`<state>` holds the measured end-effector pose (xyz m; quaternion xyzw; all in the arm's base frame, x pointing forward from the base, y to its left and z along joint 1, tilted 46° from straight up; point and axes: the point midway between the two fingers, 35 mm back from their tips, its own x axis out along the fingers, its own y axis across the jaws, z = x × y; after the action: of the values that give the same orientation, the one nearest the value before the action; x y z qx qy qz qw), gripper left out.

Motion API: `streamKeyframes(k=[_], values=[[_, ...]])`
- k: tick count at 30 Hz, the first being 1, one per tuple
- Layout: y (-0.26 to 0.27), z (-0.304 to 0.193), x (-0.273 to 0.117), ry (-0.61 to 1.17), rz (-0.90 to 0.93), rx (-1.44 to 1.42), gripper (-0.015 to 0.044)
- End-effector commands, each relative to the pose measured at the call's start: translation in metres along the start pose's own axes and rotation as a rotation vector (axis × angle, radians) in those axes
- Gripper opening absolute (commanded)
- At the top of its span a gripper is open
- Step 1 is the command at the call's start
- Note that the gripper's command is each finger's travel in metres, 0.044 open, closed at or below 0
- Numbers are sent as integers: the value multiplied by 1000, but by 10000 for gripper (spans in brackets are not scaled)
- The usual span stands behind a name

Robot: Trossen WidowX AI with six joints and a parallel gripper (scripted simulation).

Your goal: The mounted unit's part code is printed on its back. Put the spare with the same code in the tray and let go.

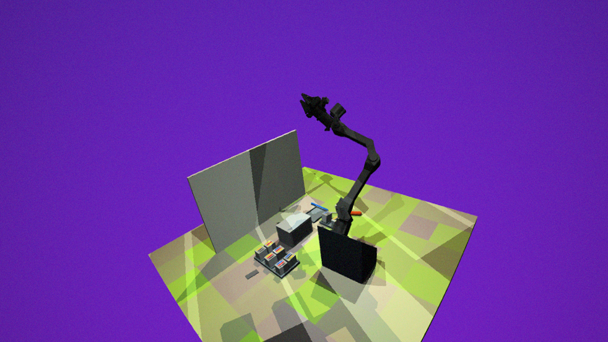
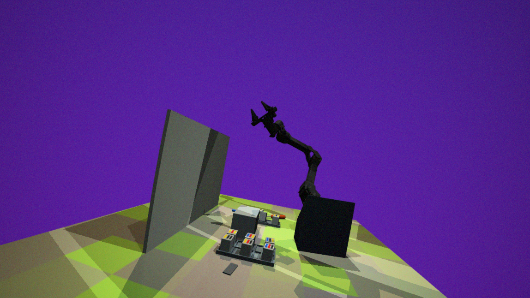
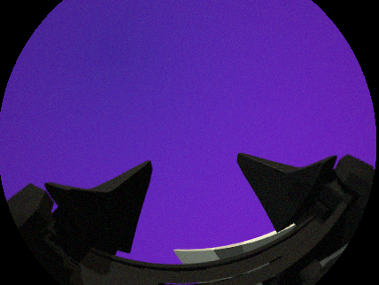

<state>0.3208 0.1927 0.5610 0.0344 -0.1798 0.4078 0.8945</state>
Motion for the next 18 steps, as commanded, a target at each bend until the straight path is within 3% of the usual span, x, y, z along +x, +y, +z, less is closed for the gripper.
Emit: streamKeyframes(k=[1, 13, 18], values=[[-21, -59, 17, 167, -107, 135, 440], [-47, -169, 17, 459, -305, 373, 440], [-59, -239, 5, 672, -462, 441, 440]])
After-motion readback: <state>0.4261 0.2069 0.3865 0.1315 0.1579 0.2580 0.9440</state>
